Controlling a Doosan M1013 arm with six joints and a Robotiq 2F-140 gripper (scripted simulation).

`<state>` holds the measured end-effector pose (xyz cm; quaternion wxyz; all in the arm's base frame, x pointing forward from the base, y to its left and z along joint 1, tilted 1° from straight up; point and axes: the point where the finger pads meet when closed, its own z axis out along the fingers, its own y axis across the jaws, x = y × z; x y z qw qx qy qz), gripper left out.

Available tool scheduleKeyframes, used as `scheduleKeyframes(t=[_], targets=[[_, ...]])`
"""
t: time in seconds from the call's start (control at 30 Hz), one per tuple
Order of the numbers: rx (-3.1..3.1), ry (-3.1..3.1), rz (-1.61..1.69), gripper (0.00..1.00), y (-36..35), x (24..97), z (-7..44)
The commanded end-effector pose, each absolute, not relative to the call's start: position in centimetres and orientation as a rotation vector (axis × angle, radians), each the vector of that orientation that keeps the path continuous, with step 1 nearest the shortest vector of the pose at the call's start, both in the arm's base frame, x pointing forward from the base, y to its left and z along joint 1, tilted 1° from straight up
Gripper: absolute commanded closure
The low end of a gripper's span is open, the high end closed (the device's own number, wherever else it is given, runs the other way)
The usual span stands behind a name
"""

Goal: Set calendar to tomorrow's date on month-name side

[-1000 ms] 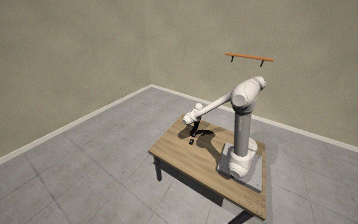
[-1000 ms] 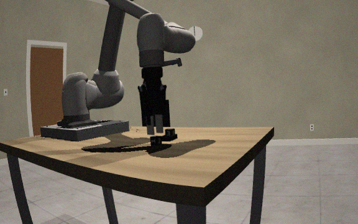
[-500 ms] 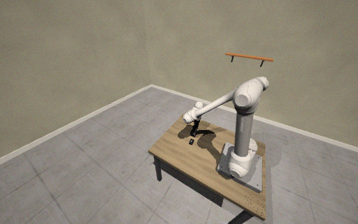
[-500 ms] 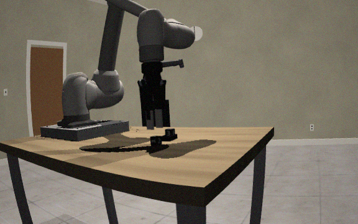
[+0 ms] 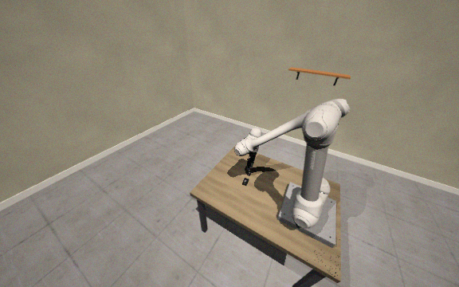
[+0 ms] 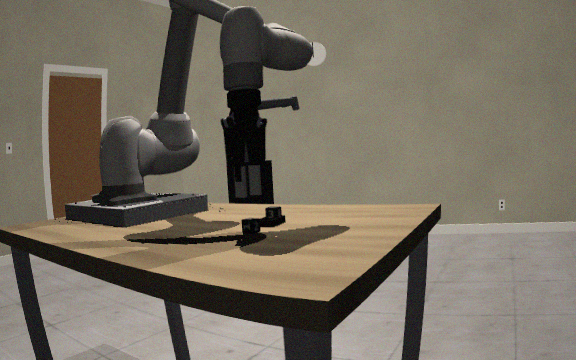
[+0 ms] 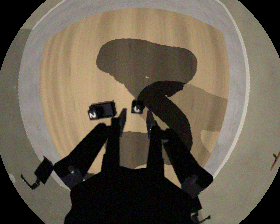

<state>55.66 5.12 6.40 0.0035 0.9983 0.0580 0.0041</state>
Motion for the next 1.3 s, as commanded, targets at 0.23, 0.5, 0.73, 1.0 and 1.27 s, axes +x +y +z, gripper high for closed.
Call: scheduleKeyframes(t=[0.23, 0.5, 0.73, 1.0, 1.27], targets=[[3.129, 0.185, 0.296, 0.72, 5.2, 55.5, 6.2], [3.117, 0.184, 0.427, 0.72, 5.1, 55.0, 6.3], [3.115, 0.198, 0.611, 0.72, 5.8, 55.0, 6.0], [3.050, 0.180, 0.826, 0.72, 5.0, 54.3, 6.1], [3.051, 0.181, 0.826, 0.72, 5.0, 54.3, 6.0]])
